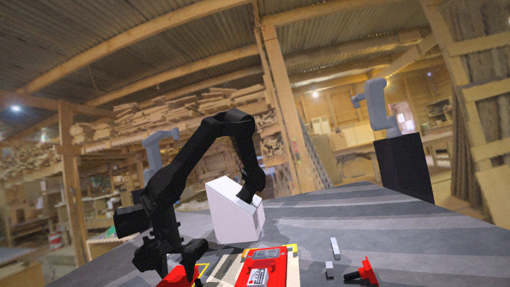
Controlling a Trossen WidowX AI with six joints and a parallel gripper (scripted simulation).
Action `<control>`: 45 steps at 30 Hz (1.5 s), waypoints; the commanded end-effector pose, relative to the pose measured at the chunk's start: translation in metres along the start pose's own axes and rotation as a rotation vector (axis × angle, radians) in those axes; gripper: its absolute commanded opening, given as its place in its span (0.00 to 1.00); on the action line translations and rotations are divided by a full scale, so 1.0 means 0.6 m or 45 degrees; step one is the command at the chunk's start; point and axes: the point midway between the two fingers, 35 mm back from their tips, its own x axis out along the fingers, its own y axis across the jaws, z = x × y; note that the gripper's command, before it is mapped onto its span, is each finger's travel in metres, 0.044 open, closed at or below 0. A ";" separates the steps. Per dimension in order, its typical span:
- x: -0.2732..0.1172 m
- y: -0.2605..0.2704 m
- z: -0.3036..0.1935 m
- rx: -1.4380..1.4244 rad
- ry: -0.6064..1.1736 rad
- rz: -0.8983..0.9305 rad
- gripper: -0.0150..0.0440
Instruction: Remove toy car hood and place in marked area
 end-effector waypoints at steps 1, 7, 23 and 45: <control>-0.001 0.000 0.000 -0.001 0.000 0.000 0.88; -0.026 -0.002 0.003 0.000 0.000 -0.002 1.00; -0.121 -0.002 0.001 0.000 0.002 0.002 1.00; -0.121 -0.002 0.001 0.000 0.002 0.002 1.00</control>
